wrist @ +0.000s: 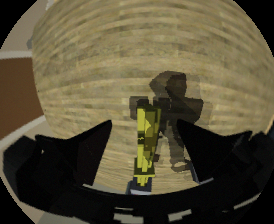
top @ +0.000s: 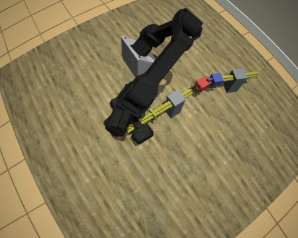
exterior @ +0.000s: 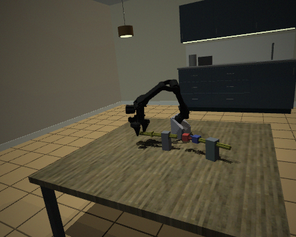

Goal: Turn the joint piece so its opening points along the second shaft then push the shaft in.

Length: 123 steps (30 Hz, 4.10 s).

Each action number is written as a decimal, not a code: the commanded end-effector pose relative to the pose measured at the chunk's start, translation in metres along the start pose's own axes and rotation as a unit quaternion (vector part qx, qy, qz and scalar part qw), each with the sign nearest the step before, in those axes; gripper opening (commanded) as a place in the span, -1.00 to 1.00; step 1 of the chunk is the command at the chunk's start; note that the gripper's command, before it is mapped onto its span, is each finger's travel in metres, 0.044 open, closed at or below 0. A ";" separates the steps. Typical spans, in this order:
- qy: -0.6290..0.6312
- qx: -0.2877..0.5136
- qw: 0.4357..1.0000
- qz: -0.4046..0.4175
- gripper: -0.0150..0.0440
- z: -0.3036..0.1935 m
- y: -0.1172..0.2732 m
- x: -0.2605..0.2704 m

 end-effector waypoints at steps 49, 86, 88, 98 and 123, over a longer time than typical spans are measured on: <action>-0.003 0.004 1.000 0.000 -0.26 -0.001 -0.023 -0.002; -0.004 0.014 0.999 -0.039 -0.26 -0.004 -0.025 0.002; -0.004 0.016 0.999 -0.045 -0.26 -0.005 -0.025 0.003; -0.004 0.017 0.998 -0.052 -0.36 -0.006 -0.024 0.004; -0.004 0.021 0.998 -0.064 -0.49 -0.029 -0.025 0.012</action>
Point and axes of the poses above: the point midway between the two fingers, 35 mm back from their tips, its own y axis back along the fingers, its own x axis across the jaws, z = x × y, the point moved 5 cm from there along y, back along the fingers, and after that the axes turned 13 degrees about y, right-handed, at the moved point
